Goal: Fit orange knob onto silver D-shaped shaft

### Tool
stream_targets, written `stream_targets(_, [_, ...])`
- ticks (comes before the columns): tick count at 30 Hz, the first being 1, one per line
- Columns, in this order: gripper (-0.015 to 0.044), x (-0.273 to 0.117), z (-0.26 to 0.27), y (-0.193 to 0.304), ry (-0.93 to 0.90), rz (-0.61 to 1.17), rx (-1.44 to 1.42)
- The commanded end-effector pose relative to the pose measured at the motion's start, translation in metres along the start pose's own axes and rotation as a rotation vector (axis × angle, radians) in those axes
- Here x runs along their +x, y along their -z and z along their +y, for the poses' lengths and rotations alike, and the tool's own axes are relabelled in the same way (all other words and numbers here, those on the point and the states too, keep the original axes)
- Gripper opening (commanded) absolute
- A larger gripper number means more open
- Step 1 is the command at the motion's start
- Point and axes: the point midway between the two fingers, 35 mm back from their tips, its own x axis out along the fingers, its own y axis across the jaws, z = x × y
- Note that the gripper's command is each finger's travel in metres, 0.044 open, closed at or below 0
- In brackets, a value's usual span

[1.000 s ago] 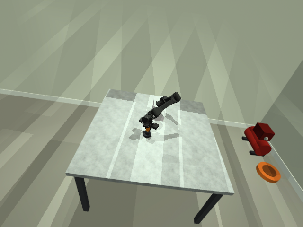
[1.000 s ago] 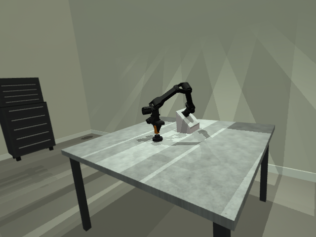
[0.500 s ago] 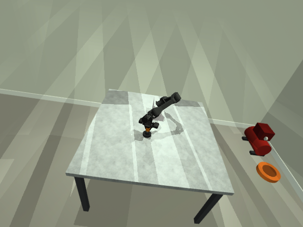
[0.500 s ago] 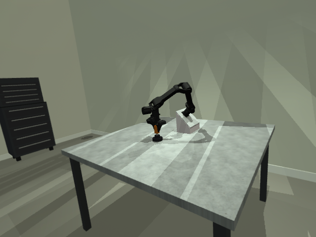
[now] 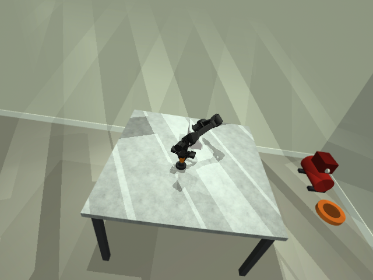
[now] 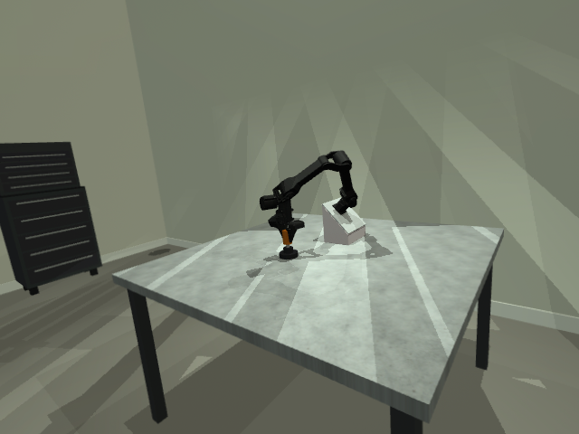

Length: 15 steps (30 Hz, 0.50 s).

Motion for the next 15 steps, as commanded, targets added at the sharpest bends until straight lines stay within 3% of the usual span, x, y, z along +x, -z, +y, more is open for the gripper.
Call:
stream_targets(1, [0.0000, 0.0004, 0.0002, 0.0000, -0.001, -0.001, -0.005])
stream_targets(8, [0.0000, -0.0044, 0.0009, -0.0005, -0.001, -0.001, -0.014])
stream_targets(15, [0.0000, -0.0022, 0.0001, -0.0008, -0.001, -0.001, -0.214])
